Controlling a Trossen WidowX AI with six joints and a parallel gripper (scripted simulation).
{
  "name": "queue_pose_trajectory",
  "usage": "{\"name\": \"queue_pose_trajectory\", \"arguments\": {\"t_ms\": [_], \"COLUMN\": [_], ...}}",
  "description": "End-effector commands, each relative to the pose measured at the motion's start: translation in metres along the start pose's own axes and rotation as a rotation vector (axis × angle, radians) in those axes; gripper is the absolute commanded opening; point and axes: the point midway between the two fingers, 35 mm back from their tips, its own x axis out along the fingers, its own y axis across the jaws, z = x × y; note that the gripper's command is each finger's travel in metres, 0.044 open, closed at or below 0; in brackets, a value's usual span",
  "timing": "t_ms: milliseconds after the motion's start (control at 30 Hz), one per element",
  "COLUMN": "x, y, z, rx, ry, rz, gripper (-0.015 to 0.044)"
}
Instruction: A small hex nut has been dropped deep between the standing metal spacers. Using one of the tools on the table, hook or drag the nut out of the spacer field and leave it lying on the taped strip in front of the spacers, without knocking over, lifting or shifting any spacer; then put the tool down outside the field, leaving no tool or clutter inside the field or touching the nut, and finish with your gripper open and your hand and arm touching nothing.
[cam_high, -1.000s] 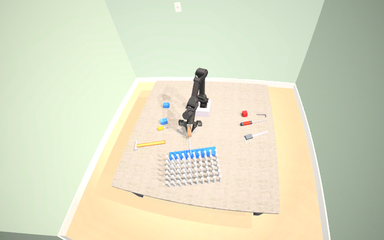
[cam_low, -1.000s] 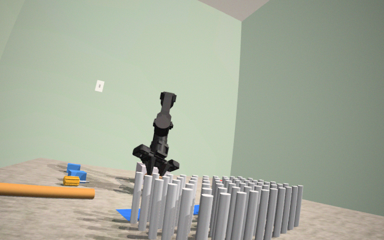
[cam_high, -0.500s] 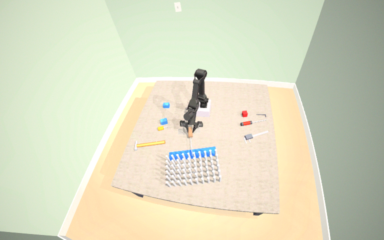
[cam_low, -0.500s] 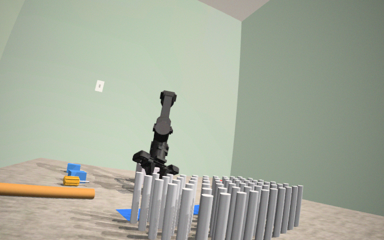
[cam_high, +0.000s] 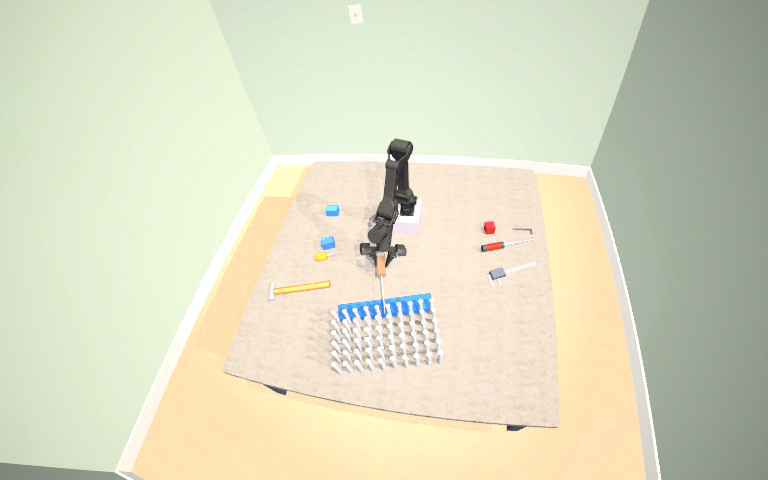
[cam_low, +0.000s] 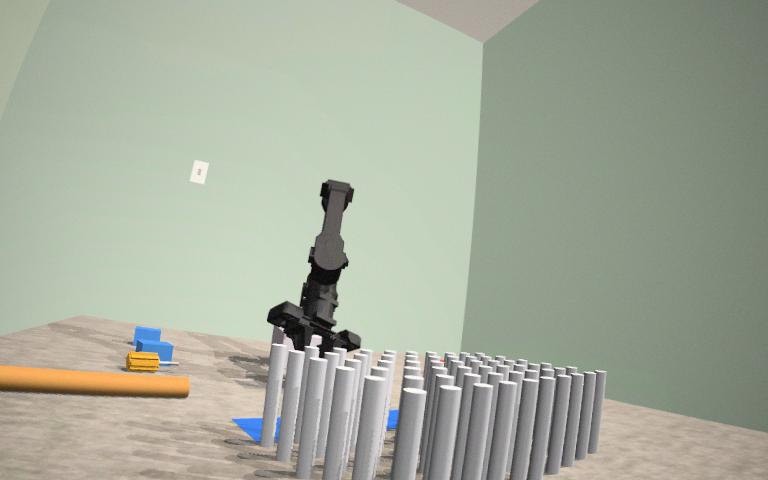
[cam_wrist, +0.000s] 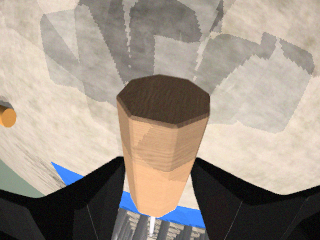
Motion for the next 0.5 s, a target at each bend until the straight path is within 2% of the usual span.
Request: {"name": "queue_pose_trajectory", "arguments": {"t_ms": [0, 467], "x": [0.0004, 0.004], "y": [0.0029, 0.0032], "z": [-0.0071, -0.0166], "rx": [0.004, 0.004], "ry": [0.009, 0.01], "rz": [0.008, 0.008], "gripper": [0.0, 0.0]}}
